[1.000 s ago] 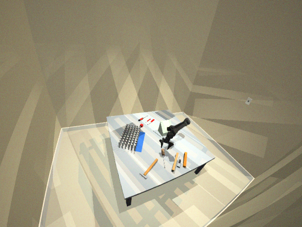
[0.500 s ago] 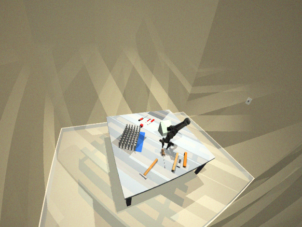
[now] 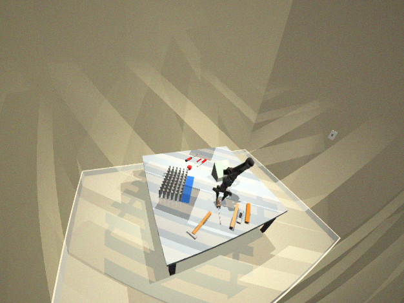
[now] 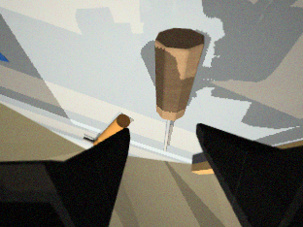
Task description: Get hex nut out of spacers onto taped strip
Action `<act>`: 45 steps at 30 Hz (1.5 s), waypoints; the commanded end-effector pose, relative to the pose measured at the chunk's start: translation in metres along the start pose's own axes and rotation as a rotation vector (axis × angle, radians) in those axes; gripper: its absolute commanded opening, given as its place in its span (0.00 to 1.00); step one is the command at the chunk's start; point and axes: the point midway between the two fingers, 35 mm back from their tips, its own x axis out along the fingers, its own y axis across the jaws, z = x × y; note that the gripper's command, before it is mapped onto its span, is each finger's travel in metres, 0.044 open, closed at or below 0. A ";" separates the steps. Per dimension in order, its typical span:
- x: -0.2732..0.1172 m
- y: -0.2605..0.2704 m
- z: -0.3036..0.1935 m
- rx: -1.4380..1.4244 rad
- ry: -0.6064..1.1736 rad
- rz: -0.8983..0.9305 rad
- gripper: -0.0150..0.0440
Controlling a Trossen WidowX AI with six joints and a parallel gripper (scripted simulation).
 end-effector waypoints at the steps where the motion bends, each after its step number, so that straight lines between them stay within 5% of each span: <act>1: 0.007 -0.001 0.009 0.014 -0.014 0.001 0.73; 31: 0.040 -0.016 0.034 0.017 -0.010 0.000 0.73; 35: 0.040 -0.016 0.034 0.017 -0.010 0.000 0.55; 42: 0.040 -0.016 0.034 0.017 -0.010 0.000 0.47; 45: 0.036 -0.011 0.030 0.014 -0.014 0.000 0.34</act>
